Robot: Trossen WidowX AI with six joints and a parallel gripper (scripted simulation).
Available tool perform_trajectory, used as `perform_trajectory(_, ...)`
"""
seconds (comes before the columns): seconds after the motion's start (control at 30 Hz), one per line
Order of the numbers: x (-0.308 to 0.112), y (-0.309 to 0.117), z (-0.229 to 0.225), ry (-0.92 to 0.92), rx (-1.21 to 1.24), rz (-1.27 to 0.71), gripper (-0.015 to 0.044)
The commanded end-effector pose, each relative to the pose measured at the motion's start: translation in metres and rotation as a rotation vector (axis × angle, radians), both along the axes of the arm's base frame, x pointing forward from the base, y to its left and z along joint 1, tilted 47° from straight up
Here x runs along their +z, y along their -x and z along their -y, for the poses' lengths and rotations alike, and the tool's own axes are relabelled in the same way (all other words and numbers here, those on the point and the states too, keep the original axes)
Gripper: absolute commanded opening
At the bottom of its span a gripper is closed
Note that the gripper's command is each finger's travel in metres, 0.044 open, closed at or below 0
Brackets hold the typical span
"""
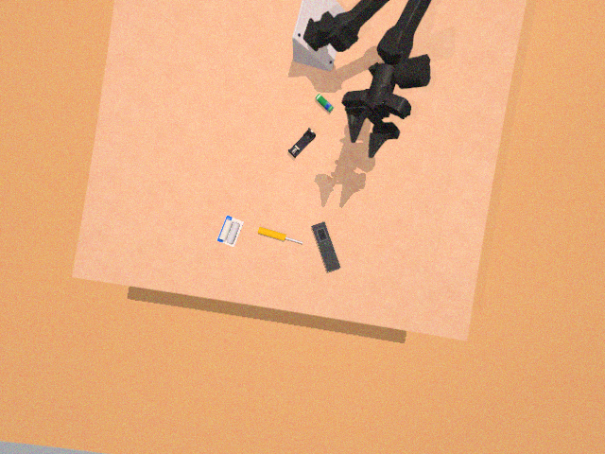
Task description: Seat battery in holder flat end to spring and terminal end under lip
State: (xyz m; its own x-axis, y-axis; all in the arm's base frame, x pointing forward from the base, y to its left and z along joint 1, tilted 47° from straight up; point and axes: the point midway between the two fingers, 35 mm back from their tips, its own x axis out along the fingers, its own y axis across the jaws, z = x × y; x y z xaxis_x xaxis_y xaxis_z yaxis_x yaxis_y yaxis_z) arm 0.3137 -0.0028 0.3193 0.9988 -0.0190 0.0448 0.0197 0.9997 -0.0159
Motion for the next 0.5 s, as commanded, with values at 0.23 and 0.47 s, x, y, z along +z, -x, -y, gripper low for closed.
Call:
perform_trajectory(0.23, -0.157, 0.006, -0.021, 0.392, 0.341, -0.585, 0.0231)
perform_trajectory(0.47, -0.254, 0.085, -0.05, 0.473, 0.889, -0.927, 0.0231)
